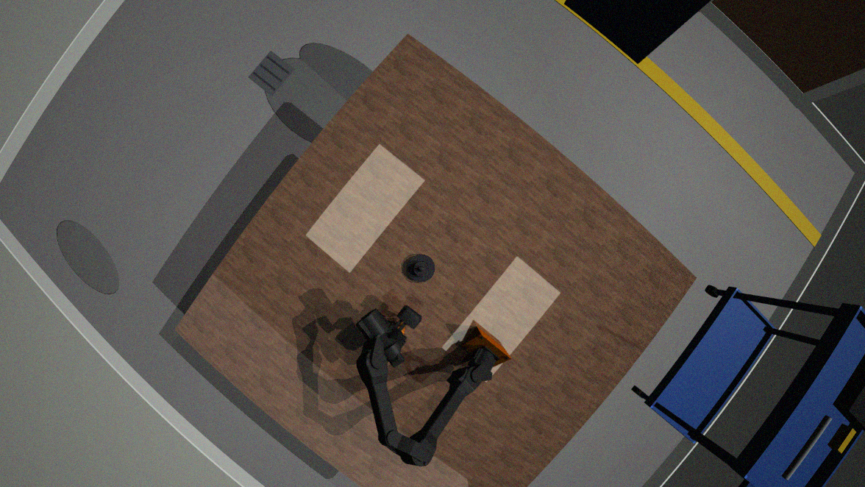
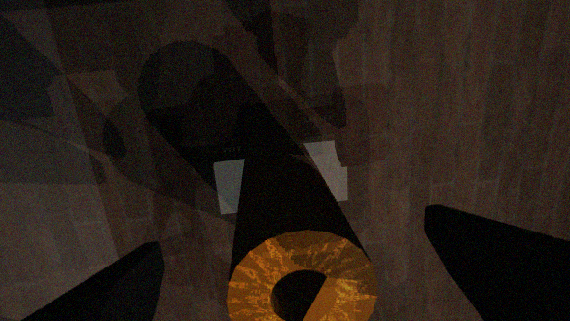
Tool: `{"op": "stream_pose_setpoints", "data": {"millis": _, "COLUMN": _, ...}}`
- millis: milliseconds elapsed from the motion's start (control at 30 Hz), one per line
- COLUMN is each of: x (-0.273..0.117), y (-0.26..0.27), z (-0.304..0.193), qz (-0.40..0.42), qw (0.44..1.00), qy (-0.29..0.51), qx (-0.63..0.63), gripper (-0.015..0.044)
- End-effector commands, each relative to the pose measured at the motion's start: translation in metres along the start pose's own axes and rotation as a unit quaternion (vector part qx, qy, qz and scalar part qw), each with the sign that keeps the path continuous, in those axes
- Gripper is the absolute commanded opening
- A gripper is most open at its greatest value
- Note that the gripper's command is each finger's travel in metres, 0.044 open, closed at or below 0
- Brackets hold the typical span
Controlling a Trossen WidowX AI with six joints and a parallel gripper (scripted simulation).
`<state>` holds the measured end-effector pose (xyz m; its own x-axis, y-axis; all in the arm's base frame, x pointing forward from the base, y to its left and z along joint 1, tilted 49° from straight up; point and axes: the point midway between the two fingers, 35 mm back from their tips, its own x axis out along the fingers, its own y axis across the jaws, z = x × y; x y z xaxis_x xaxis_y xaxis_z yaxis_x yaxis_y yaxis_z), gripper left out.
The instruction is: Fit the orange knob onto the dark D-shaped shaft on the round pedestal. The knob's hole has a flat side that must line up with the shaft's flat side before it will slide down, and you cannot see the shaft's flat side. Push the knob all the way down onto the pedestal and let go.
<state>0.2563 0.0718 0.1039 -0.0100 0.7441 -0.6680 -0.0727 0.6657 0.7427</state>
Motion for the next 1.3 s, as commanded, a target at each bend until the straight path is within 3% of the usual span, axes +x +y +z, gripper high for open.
{"op": "stream_pose_setpoints", "data": {"millis": 0, "x": 0.008, "y": 0.000, "z": -0.003, "qz": 0.003, "qw": 1.000, "qy": 0.003, "qx": 0.004, "gripper": 0.0440}}
{"op": "stream_pose_setpoints", "data": {"millis": 467, "x": 0.027, "y": 0.002, "z": -0.004, "qz": 0.006, "qw": 1.000, "qy": 0.003, "qx": 0.004, "gripper": 0.0440}}
{"op": "stream_pose_setpoints", "data": {"millis": 800, "x": 0.027, "y": 0.002, "z": -0.004, "qz": 0.006, "qw": 1.000, "qy": 0.003, "qx": 0.004, "gripper": 0.0177}}
{"op": "stream_pose_setpoints", "data": {"millis": 1000, "x": 0.027, "y": 0.002, "z": -0.004, "qz": 0.006, "qw": 1.000, "qy": 0.003, "qx": 0.004, "gripper": 0.0137}}
{"op": "stream_pose_setpoints", "data": {"millis": 1167, "x": 0.016, "y": -0.005, "z": 0.000, "qz": -0.016, "qw": 1.000, "qy": -0.025, "qx": -0.005, "gripper": 0.0006}}
{"op": "stream_pose_setpoints", "data": {"millis": 1267, "x": 0.004, "y": -0.005, "z": 0.003, "qz": -0.019, "qw": 0.999, "qy": -0.029, "qx": -0.006, "gripper": 0.0000}}
